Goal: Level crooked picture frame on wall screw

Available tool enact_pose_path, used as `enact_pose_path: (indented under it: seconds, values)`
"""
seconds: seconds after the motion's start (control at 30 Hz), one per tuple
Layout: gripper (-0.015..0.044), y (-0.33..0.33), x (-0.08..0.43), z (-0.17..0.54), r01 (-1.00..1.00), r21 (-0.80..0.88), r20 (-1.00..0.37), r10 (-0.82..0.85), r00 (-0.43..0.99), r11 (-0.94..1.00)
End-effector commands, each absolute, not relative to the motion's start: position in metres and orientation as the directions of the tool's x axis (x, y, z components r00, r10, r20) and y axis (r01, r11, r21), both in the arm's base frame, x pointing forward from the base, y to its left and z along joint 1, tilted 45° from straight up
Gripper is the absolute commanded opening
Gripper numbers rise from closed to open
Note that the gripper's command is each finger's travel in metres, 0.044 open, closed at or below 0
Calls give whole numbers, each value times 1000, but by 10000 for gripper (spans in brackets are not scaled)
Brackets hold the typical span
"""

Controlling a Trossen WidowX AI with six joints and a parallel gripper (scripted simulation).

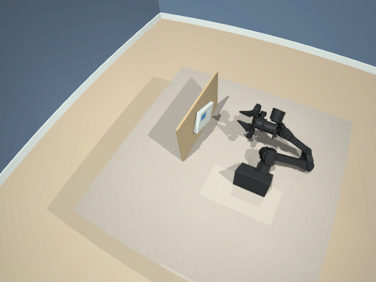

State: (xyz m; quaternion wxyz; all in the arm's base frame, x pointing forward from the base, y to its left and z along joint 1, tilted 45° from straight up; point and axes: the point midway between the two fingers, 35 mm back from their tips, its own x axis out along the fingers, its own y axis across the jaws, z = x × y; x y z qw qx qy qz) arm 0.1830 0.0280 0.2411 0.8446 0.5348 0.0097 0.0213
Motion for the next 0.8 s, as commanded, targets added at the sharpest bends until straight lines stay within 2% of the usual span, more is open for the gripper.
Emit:
enact_pose_path:
  seconds: [0.0, 0.4, 0.77]
  values:
    - [260, 31, 195, 240, -23, 907, 2, 51, 999, 420]
    - [260, 2, 256, 222, -39, 927, 8, 86, 996, 372]
    - [260, -1, 259, 221, -40, 928, 8, 88, 996, 370]
